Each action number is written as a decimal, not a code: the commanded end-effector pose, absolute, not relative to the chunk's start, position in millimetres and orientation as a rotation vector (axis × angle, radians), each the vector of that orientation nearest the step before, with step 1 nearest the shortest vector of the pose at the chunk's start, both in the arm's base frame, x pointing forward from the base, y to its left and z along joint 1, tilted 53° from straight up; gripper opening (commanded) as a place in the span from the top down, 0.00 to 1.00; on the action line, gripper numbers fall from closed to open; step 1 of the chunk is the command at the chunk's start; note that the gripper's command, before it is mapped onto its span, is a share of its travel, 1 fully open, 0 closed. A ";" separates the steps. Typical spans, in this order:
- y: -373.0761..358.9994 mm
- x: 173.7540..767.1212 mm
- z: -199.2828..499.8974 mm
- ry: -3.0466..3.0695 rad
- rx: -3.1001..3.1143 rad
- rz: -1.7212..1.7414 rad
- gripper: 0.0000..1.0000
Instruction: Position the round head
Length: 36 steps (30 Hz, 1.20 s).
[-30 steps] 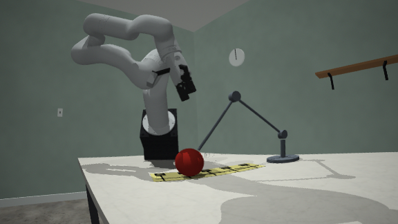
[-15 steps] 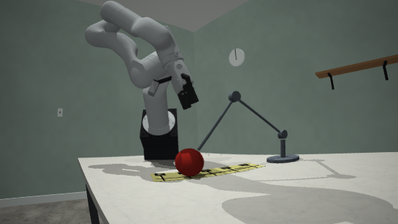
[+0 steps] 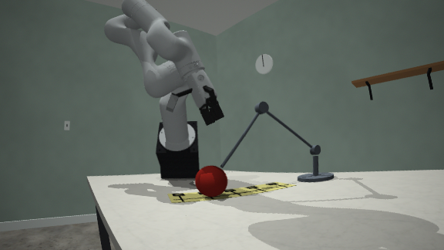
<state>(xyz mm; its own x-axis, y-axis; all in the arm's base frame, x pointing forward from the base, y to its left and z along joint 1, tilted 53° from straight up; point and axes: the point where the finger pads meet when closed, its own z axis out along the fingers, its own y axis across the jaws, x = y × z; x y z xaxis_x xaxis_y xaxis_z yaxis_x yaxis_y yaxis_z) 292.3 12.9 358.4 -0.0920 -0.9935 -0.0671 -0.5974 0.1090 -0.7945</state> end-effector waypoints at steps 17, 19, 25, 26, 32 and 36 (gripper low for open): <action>13.8 323.8 333.9 1.755 -1.566 -0.785 0.00; 14.0 325.0 332.7 1.754 -1.567 -0.782 0.00; 14.9 332.2 325.1 1.749 -1.574 -0.765 0.00; 15.0 333.4 323.9 1.748 -1.575 -0.763 0.00; 15.9 340.6 316.4 1.743 -1.582 -0.746 0.00; 16.3 343.3 313.8 1.741 -1.585 -0.740 0.00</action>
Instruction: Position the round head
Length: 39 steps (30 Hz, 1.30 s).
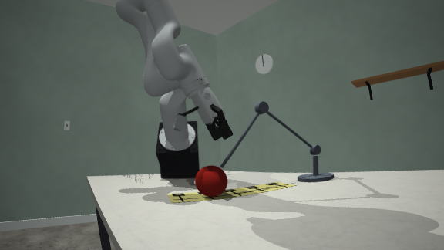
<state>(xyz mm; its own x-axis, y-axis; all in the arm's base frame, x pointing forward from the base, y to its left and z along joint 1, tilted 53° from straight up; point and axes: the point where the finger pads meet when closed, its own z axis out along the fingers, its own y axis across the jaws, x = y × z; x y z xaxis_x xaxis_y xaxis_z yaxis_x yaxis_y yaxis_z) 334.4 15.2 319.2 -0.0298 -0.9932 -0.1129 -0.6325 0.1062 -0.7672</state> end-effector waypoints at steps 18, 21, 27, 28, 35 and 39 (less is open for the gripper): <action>18.6 366.9 293.3 1.729 -1.601 -0.695 0.00; 17.9 371.4 291.1 1.732 -1.598 -0.706 0.00; 16.5 380.4 286.6 1.737 -1.591 -0.727 0.00; 16.2 381.9 285.9 1.738 -1.589 -0.731 0.00; 15.5 386.4 283.7 1.740 -1.586 -0.741 0.00; 15.5 386.4 283.7 1.740 -1.586 -0.741 0.00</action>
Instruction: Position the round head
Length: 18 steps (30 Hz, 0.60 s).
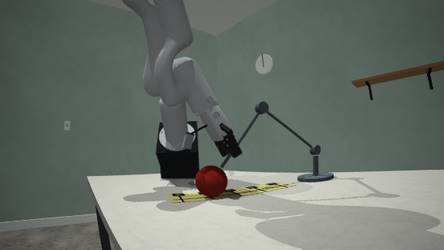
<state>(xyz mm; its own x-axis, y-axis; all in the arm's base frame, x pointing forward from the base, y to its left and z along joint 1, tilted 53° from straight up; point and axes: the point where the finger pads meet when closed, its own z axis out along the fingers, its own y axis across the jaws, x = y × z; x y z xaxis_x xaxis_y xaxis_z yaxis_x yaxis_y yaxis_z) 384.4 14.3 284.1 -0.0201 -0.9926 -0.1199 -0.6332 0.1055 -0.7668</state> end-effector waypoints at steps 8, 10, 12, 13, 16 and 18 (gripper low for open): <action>15.5 386.4 283.7 1.740 -1.586 -0.741 0.00; 15.5 386.4 283.7 1.740 -1.586 -0.741 0.00; 15.5 386.3 283.7 1.740 -1.586 -0.740 1.00; 15.5 386.3 283.7 1.739 -1.586 -0.740 1.00; 15.4 386.3 283.7 1.738 -1.587 -0.737 1.00; 15.3 386.3 283.6 1.738 -1.587 -0.735 1.00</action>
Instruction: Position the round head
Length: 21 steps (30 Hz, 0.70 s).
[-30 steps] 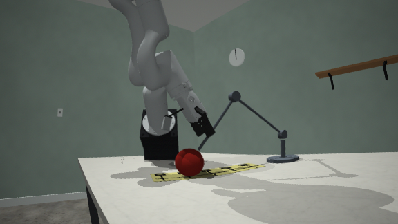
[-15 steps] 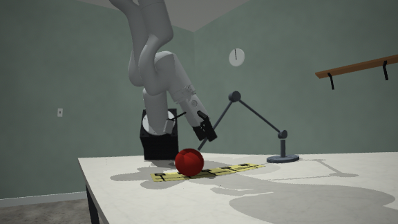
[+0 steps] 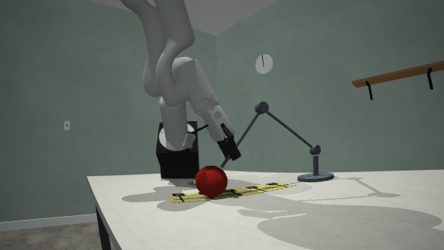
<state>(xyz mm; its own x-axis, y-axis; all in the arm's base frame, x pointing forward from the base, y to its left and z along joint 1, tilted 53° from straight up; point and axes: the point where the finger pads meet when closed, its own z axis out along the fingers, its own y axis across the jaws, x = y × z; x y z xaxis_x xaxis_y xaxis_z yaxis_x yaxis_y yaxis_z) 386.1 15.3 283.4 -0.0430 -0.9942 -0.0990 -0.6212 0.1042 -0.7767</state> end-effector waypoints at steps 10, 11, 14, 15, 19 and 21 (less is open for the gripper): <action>15.1 386.1 283.6 1.735 -1.588 -0.729 1.00; 15.2 386.2 283.6 1.735 -1.588 -0.729 1.00; 15.2 386.2 283.6 1.735 -1.588 -0.730 1.00; 15.2 386.2 283.7 1.736 -1.588 -0.730 1.00; 15.2 386.2 283.7 1.736 -1.588 -0.731 1.00; 15.2 386.2 283.7 1.736 -1.588 -0.731 1.00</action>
